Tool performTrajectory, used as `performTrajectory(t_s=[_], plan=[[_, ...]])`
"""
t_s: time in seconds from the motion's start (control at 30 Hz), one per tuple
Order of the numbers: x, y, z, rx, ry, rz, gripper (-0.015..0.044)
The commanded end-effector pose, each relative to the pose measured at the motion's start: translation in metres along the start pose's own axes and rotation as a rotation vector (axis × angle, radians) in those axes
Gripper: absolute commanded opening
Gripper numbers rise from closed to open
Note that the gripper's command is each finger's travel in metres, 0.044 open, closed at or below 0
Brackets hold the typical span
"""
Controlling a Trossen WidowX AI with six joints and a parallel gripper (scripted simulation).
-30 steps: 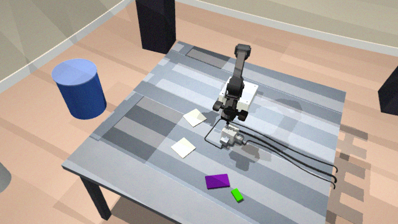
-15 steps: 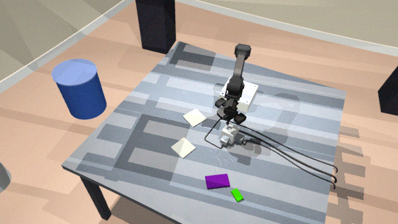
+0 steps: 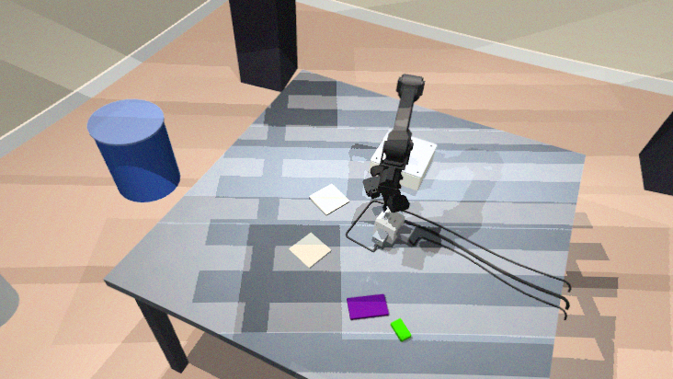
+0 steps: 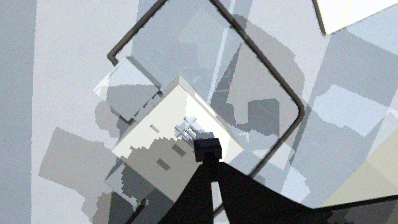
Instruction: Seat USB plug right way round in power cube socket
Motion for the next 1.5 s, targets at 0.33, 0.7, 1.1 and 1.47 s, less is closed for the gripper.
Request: performTrajectory(t_s=[0.33, 0.7, 1.1, 1.47], plan=[[0.0000, -0.0001, 0.0000, 0.000, -0.360, 0.000, 0.0000], [0.0000, -0.0002, 0.0000, 0.000, -0.648, 0.000, 0.0000], [-0.0001, -0.0002, 0.0000, 0.000, -0.897, 0.000, 0.0000], [0.0000, -0.0001, 0.0000, 0.000, -0.895, 0.000, 0.0000]])
Point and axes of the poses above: the point midway between the two fingers, 35 mm back from their tips, its own y axis back along the fingers, its own x axis across the jaws, z = x × y, the point moved 6 cm from there along y, back along the fingers, and after that the axes turned 1 degree about -y, right-handed, at the moved point
